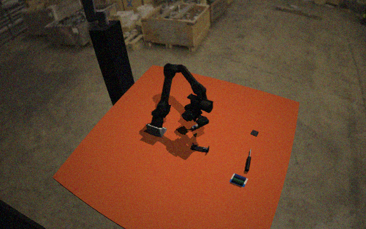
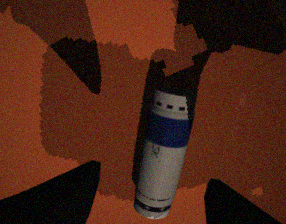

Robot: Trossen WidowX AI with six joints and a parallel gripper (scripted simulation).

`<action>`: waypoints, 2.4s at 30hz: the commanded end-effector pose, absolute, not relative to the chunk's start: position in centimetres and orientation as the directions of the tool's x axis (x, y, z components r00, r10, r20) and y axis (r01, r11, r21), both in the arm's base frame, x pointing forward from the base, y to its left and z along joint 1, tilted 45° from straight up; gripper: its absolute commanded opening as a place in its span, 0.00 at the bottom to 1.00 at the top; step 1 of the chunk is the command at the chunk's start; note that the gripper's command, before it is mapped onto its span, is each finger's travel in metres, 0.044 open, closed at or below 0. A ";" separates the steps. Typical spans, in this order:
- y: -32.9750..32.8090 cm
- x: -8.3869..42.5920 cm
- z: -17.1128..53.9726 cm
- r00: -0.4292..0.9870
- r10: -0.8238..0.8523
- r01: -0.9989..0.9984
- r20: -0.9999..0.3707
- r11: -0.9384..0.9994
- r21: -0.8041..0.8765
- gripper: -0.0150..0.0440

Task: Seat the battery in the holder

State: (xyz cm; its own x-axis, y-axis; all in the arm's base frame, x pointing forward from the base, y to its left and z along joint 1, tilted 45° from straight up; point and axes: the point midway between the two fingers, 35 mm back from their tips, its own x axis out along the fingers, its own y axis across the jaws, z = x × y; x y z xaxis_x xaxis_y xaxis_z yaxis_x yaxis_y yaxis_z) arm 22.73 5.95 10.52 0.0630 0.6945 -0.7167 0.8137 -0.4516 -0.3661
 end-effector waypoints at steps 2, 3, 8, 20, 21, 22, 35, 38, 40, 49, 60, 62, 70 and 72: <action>6.7 22.5 9.7 0.056 0.699 0.810 -0.713 -0.449 -0.377 0.64; 6.8 22.5 9.6 0.056 0.699 0.810 -0.713 -0.449 -0.377 0.64; 7.4 22.5 9.1 0.056 0.700 0.810 -0.712 -0.448 -0.377 0.64; 8.2 22.5 8.4 0.056 0.702 0.810 -0.710 -0.447 -0.378 0.47; 8.2 22.5 8.4 0.056 0.702 0.810 -0.710 -0.447 -0.378 0.45; 8.2 22.5 8.4 0.056 0.702 0.810 -0.710 -0.447 -0.378 0.44; 7.4 22.5 9.1 0.056 0.700 0.810 -0.712 -0.448 -0.377 0.37; 5.9 22.4 10.6 0.055 0.699 0.810 -0.713 -0.449 -0.377 0.37; 5.0 22.3 11.6 0.055 0.700 0.810 -0.712 -0.448 -0.378 0.37; 4.0 23.0 11.7 0.056 0.698 0.888 -0.714 -0.362 -0.285 0.37; 1.5 25.2 10.6 0.059 0.692 0.998 -0.720 -0.045 0.038 0.37; 1.0 25.6 10.3 0.061 0.689 0.995 -0.722 0.012 0.096 0.37; -0.9 27.0 9.3 0.062 0.686 0.915 -0.725 0.251 0.316 0.37; -1.4 27.3 9.0 0.062 0.686 0.878 -0.725 0.308 0.367 0.37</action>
